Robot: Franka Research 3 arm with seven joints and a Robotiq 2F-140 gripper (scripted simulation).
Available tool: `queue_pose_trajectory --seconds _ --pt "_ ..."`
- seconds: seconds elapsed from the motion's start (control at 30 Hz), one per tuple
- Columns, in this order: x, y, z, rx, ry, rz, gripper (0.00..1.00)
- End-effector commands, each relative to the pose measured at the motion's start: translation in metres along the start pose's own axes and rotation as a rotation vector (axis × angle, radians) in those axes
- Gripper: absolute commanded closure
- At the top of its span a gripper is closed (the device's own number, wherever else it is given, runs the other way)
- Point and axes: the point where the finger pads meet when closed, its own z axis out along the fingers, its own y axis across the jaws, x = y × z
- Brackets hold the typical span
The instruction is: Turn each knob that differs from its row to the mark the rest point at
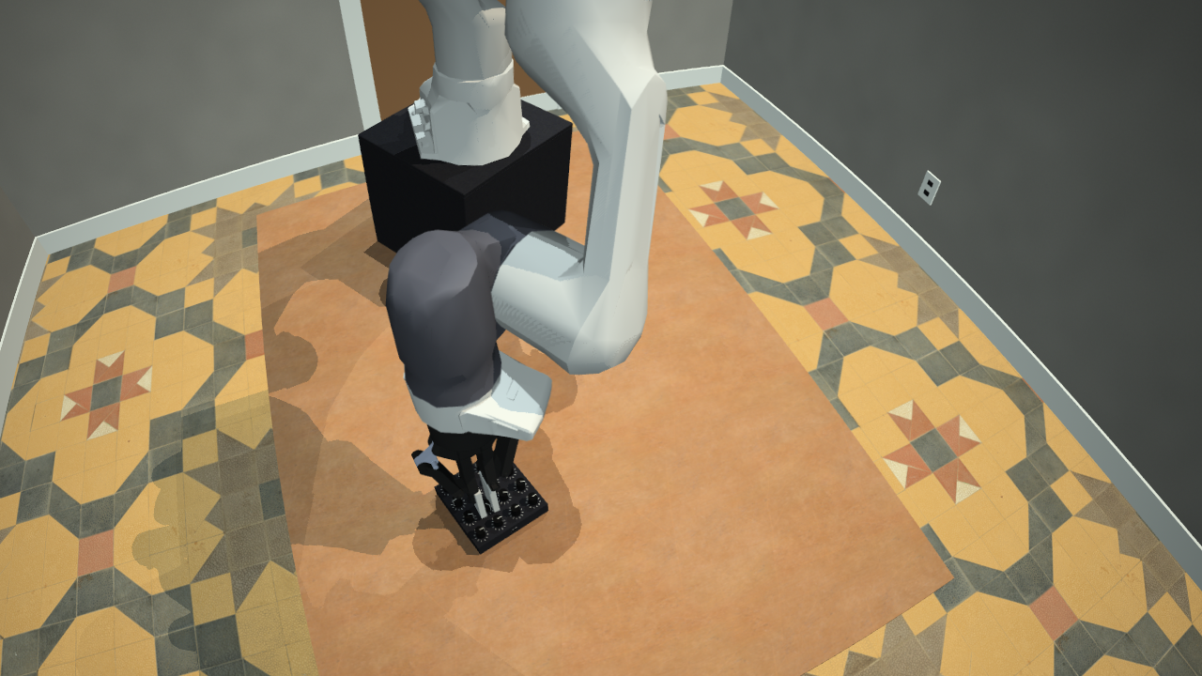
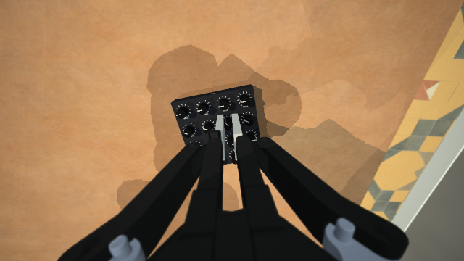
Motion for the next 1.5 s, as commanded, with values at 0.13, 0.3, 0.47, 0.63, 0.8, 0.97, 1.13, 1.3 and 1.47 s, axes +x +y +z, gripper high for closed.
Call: queue_pose_trajectory --seconds 0.13,0.3,0.47,0.63,0.8,0.97,1.13,1.3,1.47 --pt "-0.0003 0.0009 0.0006 -0.004 0.011 -0.147 0.95" --pt "-0.0003 0.0009 0.0006 -0.004 0.011 -0.169 0.95" --pt "-0.0003 0.0009 0.0006 -0.004 0.011 -0.176 0.95" --pt "-0.0003 0.0009 0.0006 -0.004 0.011 -0.179 0.95" --pt "-0.0003 0.0009 0.0006 -0.004 0.011 -0.180 0.95" --pt "-0.0003 0.0009 0.0006 -0.004 0.011 -0.180 0.95" --pt "-0.0003 0.0009 0.0006 -0.004 0.011 -0.180 0.88" --pt "-0.0003 0.0009 0.0006 -0.004 0.011 -0.180 0.88" --pt "-0.0003 0.0009 0.0006 -0.004 0.011 -0.180 0.88"
